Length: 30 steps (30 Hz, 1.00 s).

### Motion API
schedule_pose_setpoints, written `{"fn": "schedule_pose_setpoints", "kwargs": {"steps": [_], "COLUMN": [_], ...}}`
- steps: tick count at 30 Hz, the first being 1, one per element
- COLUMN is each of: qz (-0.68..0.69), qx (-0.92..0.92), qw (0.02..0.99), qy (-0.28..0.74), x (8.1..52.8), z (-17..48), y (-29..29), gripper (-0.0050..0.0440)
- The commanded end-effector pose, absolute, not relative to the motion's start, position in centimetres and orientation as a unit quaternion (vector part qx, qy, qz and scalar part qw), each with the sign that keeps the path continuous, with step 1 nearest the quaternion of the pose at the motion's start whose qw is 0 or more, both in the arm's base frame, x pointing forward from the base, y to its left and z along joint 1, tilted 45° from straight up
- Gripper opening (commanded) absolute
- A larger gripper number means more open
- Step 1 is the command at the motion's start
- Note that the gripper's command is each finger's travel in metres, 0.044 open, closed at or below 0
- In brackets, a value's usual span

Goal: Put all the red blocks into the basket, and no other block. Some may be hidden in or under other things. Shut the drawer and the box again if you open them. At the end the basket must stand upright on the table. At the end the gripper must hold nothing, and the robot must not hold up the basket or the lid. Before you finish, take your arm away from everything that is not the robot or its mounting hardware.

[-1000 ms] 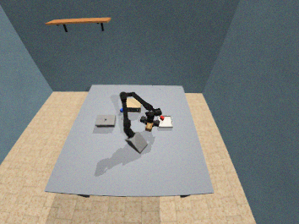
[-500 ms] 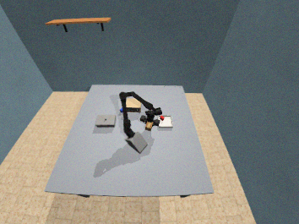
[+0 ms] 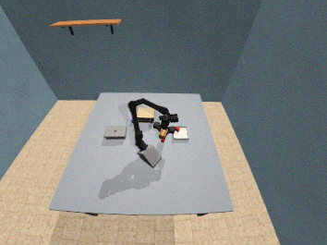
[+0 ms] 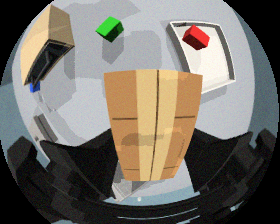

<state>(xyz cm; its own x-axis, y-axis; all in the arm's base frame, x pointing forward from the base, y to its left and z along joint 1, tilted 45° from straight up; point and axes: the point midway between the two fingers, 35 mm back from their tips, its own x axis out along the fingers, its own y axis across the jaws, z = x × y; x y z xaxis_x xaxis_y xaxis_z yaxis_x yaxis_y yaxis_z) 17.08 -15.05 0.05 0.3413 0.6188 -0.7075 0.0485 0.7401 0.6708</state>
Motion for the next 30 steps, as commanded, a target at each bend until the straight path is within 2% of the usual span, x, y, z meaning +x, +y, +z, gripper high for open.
{"fn": "schedule_pose_setpoints", "kwargs": {"steps": [1, 10, 20, 24, 30], "qz": [0.186, 0.186, 0.139, 0.127, 0.104], "qx": [0.302, 0.302, 0.366, 0.381, 0.412], "qw": [0.762, 0.762, 0.734, 0.726, 0.709], "qy": [0.541, 0.541, 0.555, 0.558, 0.563], "x": [16.1, 15.6, 23.6, 24.7, 29.9], "z": [2.3, 3.2, 4.6, 4.9, 6.5], "y": [-17.0, -17.8, -20.7, -21.0, -22.1], "gripper": [0.0000, 0.0000, 0.0000, 0.0000, 0.0000]}}
